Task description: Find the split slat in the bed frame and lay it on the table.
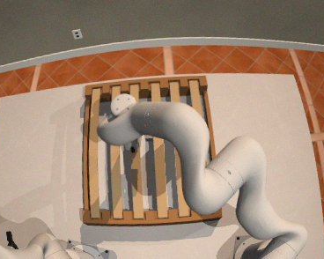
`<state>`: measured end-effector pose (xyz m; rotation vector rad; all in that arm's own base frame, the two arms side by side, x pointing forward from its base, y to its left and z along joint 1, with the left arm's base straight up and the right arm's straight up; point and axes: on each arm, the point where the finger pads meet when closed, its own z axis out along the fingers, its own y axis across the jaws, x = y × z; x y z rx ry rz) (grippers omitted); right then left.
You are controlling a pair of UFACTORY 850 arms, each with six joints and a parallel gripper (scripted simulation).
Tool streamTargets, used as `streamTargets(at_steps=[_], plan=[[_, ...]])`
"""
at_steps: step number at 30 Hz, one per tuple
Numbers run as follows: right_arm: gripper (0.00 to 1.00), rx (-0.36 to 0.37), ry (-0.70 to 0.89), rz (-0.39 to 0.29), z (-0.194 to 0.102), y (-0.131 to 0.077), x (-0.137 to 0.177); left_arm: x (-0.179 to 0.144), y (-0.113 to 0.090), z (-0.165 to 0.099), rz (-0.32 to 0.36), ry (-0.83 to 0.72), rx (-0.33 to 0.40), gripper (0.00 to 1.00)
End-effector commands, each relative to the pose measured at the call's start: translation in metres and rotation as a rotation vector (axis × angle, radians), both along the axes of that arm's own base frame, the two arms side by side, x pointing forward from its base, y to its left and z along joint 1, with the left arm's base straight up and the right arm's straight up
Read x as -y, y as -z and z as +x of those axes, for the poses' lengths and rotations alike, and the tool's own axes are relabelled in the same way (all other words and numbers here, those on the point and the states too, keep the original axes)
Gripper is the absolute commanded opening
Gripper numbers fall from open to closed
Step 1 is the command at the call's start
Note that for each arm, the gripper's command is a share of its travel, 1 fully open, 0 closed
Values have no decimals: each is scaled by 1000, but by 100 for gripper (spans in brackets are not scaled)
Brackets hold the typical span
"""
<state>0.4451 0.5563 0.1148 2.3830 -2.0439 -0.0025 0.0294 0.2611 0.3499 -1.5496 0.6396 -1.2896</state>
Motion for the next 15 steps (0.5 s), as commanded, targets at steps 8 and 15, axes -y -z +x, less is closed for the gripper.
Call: streamTargets(at_steps=[8,15], plan=[[0,1,0,2,0,-1,-1,0,0,0,1,0,0,100],[0,1,0,2,0,1,-1,0,0,0,1,0,0,100]])
